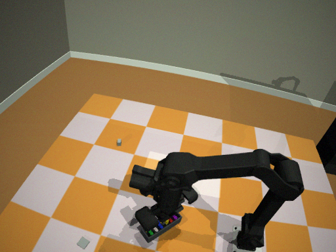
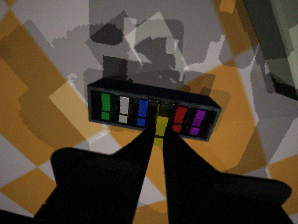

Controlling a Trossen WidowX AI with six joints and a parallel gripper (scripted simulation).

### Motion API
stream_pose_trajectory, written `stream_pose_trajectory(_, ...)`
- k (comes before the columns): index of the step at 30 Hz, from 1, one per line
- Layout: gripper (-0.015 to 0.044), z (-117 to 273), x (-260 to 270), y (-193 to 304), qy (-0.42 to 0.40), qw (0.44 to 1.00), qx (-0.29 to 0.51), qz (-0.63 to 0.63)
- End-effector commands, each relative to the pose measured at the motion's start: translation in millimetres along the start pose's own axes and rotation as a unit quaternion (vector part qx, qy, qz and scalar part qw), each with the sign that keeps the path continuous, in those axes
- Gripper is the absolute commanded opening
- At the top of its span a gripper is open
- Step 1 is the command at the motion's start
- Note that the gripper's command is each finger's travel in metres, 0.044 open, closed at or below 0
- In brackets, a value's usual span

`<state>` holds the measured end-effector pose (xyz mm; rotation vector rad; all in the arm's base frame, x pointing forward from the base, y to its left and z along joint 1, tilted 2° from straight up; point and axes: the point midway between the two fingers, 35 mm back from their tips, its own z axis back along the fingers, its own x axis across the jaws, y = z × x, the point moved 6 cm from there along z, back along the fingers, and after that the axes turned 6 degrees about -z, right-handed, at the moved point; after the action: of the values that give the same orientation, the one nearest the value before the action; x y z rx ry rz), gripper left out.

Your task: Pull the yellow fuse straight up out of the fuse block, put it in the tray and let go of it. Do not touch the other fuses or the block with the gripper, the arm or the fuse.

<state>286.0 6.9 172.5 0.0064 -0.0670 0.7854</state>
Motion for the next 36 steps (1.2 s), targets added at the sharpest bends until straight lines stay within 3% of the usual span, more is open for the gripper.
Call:
stream_pose_trajectory(1, 0.0, 3.3, -0.3, -0.3, 0.001, 1.0, -0.003, -0.001)
stream_pose_trajectory(30, 0.0, 30.8, -0.5, 0.1, 0.001, 1.0, -0.003, -0.001)
stream_pose_trajectory(36, 0.0, 31.7, -10.8, -21.4, 0.002, 1.0, -0.004, -0.001)
